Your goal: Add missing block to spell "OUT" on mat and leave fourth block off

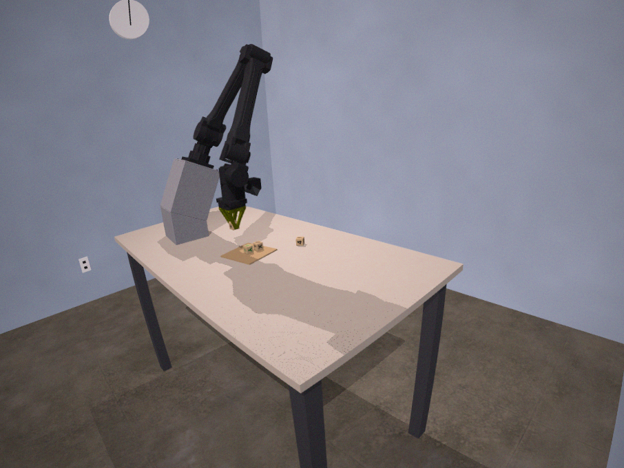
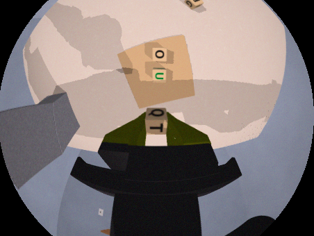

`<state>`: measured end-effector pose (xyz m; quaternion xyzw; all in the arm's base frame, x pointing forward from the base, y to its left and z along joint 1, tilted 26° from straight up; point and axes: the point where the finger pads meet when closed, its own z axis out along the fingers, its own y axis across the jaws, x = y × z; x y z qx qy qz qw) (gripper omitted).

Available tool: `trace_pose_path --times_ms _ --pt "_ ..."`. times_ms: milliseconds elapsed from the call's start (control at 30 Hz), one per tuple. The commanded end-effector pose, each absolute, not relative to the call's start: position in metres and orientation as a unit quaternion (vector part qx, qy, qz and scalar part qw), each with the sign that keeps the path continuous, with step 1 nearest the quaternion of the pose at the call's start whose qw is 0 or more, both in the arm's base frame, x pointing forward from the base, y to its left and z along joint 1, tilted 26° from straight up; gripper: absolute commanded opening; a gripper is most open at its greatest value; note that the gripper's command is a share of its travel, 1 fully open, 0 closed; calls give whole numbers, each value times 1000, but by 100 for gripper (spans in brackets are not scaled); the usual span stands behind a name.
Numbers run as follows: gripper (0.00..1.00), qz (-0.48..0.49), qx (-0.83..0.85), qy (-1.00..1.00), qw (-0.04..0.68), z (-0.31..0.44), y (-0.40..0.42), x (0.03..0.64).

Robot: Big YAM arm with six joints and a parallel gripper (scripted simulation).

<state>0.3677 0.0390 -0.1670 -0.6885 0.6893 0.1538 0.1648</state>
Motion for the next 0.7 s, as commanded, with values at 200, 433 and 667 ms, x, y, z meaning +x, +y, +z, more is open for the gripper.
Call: trace_pose_path --times_ms 200,433,667 --pt "21 149 -692 685 171 -185 52 380" --pt "21 151 -692 686 170 -215 67 377" --pt "21 152 -691 686 169 -236 77 375"
